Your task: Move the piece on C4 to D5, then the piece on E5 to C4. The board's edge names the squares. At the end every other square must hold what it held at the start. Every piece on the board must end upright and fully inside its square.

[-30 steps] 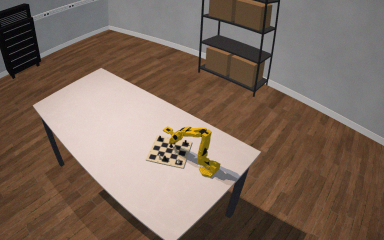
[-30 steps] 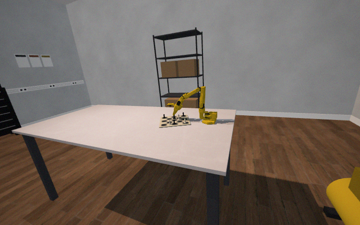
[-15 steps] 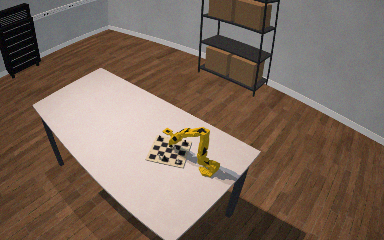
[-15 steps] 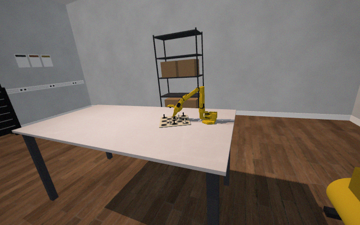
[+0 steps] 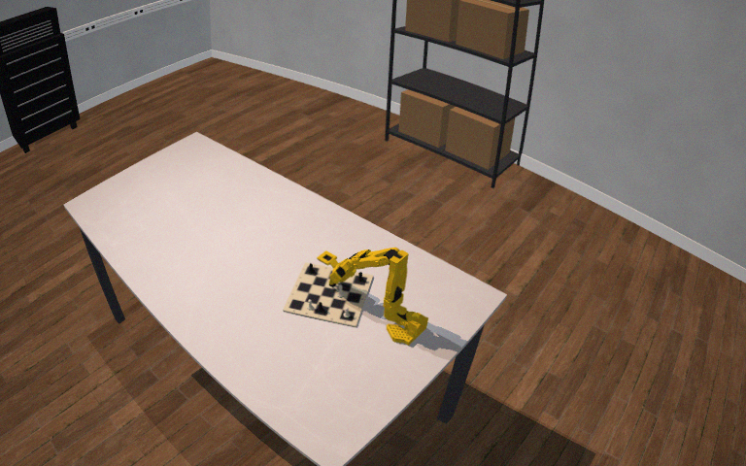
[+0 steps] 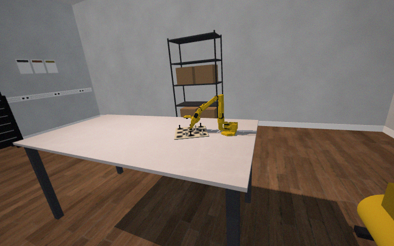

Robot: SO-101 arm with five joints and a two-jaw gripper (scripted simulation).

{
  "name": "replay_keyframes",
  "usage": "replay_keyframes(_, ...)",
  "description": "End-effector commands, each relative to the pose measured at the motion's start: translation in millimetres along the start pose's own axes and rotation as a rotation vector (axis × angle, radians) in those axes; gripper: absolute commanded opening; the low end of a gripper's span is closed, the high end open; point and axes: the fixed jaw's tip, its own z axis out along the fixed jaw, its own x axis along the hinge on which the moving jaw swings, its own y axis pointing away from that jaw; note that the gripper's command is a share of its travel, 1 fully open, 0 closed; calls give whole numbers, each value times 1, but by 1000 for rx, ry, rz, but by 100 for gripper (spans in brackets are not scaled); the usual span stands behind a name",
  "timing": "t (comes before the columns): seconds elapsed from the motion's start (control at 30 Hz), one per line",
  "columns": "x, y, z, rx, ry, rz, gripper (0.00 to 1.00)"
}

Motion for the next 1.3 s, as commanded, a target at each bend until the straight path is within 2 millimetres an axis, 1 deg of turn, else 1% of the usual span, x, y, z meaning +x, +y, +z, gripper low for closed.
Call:
replay_keyframes(0.0, 3, 2, 0, -4, 5, 6, 10)
replay_keyframes(0.17, 3, 2, 0, -4, 5, 6, 10)
replay_keyframes(0.37, -2, 2, -4, -4, 4, 6, 10)
replay_keyframes(0.7, -3, 2, -5, -4, 4, 6, 10)
replay_keyframes(0.93, -11, 2, -8, -4, 4, 6, 10)
replay_keyframes(1.27, -11, 2, -9, -4, 4, 6, 10)
